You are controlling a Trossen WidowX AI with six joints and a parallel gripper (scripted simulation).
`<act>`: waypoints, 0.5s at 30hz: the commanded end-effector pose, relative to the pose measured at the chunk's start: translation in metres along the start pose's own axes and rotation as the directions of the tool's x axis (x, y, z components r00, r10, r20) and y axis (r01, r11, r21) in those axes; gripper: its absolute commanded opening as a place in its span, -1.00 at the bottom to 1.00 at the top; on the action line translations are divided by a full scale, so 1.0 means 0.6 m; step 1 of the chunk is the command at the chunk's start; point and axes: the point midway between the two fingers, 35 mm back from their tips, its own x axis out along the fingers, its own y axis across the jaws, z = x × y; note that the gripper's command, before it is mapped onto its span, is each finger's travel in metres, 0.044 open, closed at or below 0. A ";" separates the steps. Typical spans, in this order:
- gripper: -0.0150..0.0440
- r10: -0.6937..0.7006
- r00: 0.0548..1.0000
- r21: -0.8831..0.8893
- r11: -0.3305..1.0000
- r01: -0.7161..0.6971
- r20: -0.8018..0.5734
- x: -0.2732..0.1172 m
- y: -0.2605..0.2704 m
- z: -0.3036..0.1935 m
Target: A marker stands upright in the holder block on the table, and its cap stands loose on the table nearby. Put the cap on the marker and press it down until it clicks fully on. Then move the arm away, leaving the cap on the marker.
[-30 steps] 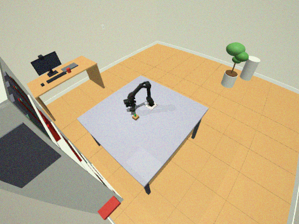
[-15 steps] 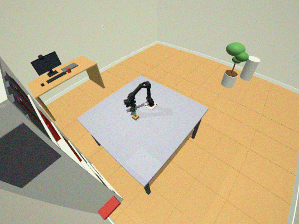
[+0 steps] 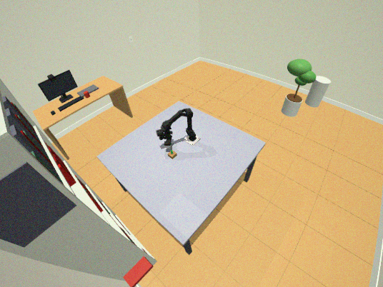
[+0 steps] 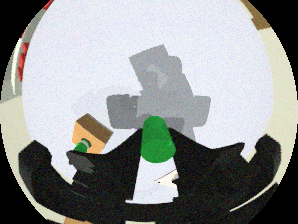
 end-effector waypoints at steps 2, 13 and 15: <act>-0.49 0.003 1.000 0.000 1.000 -0.003 0.015 -0.027 0.001 0.003; -0.49 0.002 1.000 -0.007 1.000 -0.001 0.018 -0.049 0.006 0.000; -0.49 0.000 1.000 -0.016 1.000 0.000 0.021 -0.051 0.013 0.000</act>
